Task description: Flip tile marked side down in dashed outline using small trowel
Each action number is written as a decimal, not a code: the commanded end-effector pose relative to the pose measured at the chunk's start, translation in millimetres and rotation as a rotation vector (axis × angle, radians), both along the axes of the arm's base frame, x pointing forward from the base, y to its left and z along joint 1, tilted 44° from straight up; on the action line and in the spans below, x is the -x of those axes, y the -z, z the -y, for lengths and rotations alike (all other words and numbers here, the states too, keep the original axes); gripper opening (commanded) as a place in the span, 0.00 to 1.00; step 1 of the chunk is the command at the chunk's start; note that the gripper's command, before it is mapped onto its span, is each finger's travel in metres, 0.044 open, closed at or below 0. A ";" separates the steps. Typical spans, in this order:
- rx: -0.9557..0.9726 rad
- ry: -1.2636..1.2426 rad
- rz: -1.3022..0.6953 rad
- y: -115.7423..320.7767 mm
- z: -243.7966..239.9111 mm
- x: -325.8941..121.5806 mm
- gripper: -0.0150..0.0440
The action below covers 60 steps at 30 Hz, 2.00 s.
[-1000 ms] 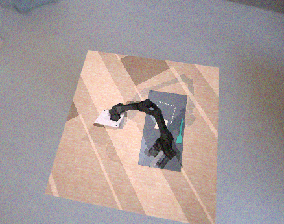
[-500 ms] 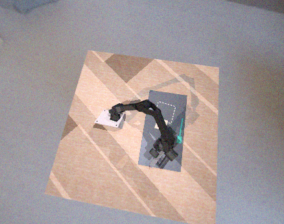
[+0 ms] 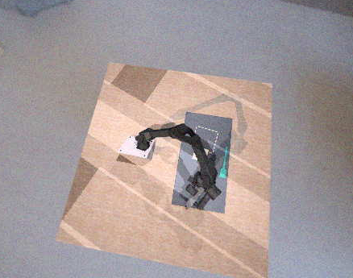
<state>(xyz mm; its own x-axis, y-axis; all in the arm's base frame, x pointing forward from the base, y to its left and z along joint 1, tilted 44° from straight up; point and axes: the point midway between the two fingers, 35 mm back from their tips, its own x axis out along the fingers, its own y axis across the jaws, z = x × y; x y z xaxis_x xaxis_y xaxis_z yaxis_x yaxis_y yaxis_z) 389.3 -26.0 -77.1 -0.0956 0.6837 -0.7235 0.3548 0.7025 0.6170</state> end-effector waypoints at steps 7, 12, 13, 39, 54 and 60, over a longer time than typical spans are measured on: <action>0.000 0.000 0.000 0.0 0.0 0.0 0.25; 0.000 0.000 0.000 0.0 0.0 0.0 0.25; 0.000 0.000 0.000 0.0 0.0 0.0 0.25; -0.057 -0.491 0.465 -4.3 12.0 -36.2 0.42; -0.100 -0.872 0.819 -8.3 19.3 -57.6 0.42; -0.118 -1.025 0.960 -10.0 21.6 -64.5 0.42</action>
<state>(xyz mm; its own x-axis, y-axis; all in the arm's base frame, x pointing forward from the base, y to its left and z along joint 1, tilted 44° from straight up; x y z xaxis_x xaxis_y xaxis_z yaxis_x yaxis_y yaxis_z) 451.0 -46.3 -64.3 -0.0824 0.6750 -0.7332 -0.7939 0.4003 0.4577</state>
